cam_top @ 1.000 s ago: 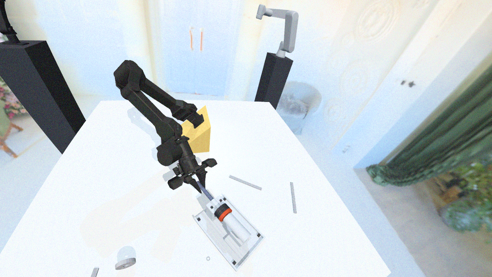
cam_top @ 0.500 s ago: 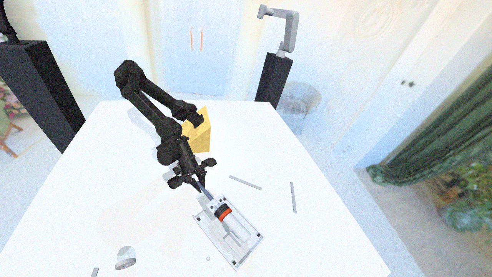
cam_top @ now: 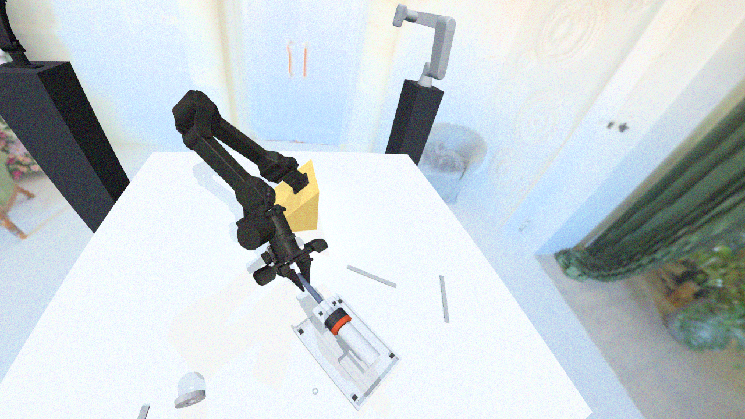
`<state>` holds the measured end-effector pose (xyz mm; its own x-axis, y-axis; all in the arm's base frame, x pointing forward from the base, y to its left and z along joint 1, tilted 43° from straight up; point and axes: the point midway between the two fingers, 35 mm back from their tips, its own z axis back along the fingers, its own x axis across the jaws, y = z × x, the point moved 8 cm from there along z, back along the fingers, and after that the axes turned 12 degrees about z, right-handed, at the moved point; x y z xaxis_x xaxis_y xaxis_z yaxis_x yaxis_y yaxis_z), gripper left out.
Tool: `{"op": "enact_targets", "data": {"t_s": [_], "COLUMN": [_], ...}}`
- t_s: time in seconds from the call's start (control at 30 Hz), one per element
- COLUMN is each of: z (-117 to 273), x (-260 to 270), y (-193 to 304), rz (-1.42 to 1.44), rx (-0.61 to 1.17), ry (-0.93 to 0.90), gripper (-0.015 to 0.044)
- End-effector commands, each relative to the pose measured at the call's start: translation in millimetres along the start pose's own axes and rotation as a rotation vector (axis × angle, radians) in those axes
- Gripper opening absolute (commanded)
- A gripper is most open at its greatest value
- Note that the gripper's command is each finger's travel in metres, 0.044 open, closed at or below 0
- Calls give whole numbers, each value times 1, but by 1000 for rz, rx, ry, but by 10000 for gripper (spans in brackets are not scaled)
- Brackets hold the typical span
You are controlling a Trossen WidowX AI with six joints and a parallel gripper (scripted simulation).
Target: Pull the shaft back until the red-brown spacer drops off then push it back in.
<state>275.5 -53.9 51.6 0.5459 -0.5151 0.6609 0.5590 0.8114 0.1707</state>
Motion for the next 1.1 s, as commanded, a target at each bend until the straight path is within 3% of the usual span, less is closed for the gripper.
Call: {"op": "enact_targets", "data": {"t_s": [0.0, 1.07], "z": [1, 3], "x": [0, -1], "y": [0, -3], "rz": [5, 5], "rx": [1, 1], "ry": [1, 1], "gripper": [0, 0]}}
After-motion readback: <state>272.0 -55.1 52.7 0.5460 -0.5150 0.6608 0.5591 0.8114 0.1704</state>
